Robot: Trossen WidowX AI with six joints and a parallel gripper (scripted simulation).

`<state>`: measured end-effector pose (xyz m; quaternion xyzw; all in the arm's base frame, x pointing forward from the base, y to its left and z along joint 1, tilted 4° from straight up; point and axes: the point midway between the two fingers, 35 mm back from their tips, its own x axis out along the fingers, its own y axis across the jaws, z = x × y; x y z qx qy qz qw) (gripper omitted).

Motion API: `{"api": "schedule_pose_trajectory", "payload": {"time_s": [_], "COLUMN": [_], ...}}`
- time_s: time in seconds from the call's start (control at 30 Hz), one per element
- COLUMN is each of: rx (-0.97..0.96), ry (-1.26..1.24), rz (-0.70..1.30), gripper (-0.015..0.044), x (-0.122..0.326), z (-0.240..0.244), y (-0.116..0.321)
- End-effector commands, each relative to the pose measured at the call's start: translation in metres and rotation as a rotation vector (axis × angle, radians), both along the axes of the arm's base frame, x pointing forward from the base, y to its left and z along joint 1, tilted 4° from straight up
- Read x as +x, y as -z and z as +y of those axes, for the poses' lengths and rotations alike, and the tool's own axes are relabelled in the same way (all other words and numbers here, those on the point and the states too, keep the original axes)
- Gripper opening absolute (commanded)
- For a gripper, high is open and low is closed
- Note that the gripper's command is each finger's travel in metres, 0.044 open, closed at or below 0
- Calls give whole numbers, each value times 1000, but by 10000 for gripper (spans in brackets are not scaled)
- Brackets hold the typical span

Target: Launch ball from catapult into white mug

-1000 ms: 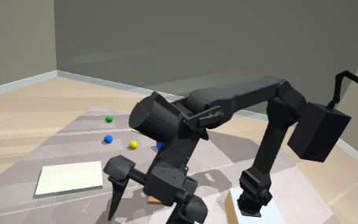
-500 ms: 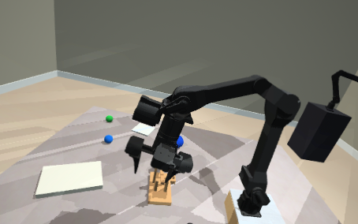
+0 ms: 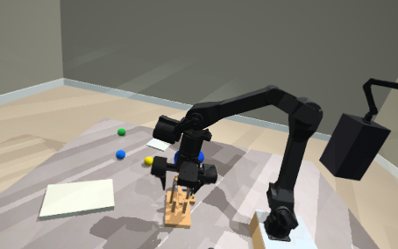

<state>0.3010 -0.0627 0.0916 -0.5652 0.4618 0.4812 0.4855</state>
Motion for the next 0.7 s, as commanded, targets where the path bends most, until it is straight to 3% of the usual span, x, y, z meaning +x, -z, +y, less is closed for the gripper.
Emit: {"api": "schedule_pose_trajectory", "payload": {"time_s": [0.0,0.67], "rx": [1,0], "ry": [-3,-3], "rz": [36,36], "gripper": [440,440], "x": [-6,-4], "z": [-2,-4], "y": [27,52]}}
